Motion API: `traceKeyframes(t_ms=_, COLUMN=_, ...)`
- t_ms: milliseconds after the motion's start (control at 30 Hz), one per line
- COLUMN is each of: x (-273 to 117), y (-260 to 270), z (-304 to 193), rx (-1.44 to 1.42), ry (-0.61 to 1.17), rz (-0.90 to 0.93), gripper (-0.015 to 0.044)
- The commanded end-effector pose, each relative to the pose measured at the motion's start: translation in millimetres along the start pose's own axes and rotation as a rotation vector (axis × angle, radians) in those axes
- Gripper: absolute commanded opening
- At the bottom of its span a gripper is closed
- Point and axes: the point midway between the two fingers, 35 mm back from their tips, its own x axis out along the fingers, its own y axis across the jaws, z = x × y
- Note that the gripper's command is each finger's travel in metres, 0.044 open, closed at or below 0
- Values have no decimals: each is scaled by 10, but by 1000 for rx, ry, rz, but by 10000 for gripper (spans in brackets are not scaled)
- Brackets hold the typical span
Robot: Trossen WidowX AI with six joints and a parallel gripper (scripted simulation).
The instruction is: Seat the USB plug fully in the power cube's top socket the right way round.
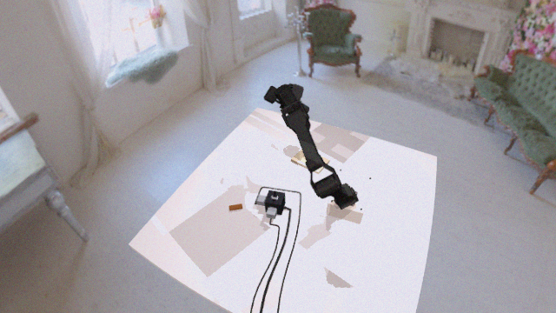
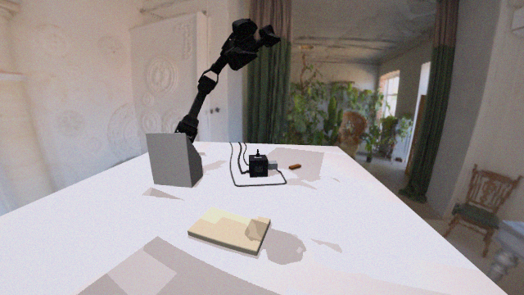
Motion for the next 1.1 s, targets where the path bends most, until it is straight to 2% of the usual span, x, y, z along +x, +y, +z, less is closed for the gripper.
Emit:
traceKeyframes(t_ms=0, x=137, y=-248, z=-735, rx=-41, ry=240, rz=-132, gripper=440)
traceKeyframes(t_ms=200, x=-34, y=-759, z=-2002, rx=-87, ry=655, rz=-395, gripper=440)
traceKeyframes(t_ms=367, x=-571, y=-1227, z=-2919, rx=-83, ry=996, rz=-690, gripper=440)
traceKeyframes(t_ms=433, x=-761, y=-1334, z=-3119, rx=-71, ry=1077, rz=-780, gripper=440)
traceKeyframes(t_ms=1067, x=-719, y=-1352, z=-3242, rx=-70, ry=1085, rz=-787, gripper=440)
